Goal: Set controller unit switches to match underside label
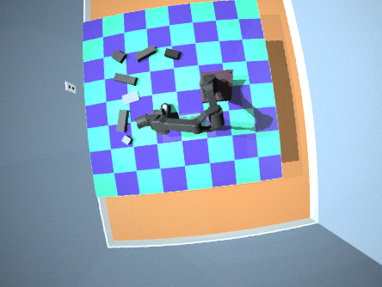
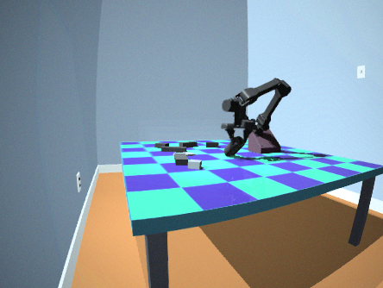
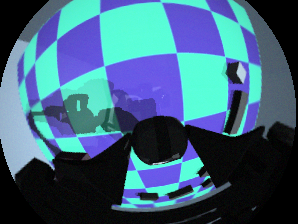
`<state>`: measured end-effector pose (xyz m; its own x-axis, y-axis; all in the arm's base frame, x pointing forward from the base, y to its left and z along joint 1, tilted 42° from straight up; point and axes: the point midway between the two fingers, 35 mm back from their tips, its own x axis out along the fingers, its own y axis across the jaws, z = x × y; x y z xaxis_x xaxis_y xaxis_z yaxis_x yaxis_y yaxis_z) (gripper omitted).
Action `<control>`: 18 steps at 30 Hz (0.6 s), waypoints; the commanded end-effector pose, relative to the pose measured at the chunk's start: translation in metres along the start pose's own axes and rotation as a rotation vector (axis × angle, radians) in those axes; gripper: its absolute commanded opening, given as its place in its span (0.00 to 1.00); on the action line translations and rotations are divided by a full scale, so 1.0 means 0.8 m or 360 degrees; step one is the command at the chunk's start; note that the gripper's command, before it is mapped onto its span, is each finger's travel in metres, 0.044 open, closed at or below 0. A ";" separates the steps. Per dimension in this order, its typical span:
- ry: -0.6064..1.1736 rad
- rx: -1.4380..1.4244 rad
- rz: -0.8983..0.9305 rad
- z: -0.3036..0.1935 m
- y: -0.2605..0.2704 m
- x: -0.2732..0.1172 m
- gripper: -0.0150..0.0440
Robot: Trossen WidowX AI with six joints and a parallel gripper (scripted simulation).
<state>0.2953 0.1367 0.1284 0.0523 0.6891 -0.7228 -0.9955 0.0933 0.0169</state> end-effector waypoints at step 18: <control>0.0028 0.0023 0.0007 0.006 0.002 0.020 0.83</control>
<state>0.2961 0.1509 0.1255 0.0508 0.6879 -0.7241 -0.9956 0.0917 0.0173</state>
